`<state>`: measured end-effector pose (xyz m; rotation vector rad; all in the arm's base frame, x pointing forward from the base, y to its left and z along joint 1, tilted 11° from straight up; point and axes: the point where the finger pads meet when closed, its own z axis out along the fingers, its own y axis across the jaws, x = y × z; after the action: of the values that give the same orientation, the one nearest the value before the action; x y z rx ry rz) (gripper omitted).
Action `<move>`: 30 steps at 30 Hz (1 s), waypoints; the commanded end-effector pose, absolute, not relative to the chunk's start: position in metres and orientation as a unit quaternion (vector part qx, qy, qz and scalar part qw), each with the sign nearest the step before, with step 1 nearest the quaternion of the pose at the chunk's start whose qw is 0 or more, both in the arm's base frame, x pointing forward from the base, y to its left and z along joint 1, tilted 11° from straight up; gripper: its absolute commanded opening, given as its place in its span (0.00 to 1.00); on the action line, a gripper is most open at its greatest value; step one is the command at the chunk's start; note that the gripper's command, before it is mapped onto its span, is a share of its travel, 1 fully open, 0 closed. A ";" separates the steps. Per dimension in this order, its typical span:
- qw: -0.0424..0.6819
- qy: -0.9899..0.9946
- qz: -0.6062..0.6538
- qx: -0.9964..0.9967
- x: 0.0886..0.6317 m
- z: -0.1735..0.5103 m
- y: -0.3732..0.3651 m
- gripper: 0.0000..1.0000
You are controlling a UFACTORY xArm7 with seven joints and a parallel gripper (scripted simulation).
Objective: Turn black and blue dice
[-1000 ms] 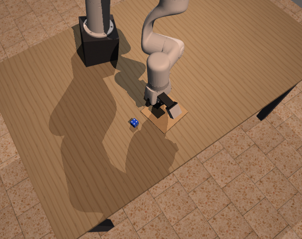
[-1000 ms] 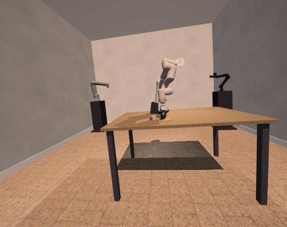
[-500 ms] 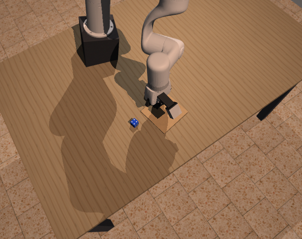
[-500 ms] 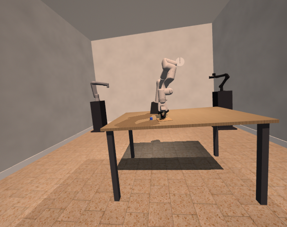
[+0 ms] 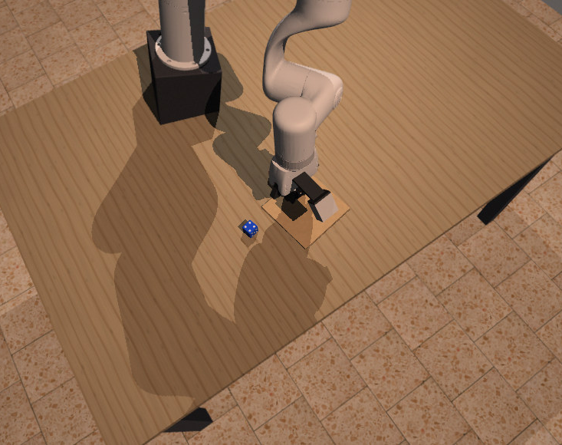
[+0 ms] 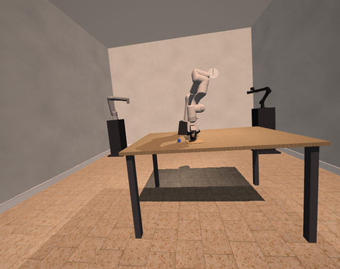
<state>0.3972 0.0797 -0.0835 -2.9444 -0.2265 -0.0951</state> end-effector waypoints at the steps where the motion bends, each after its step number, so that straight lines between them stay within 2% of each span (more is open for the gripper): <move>1: 0.093 -0.076 -0.034 -0.992 0.399 -0.083 0.080 0.21; 30: 0.093 -0.076 -0.034 -0.992 0.399 -0.086 0.080 0.21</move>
<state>0.3974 0.0805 -0.0874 -2.9444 -0.2265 -0.0951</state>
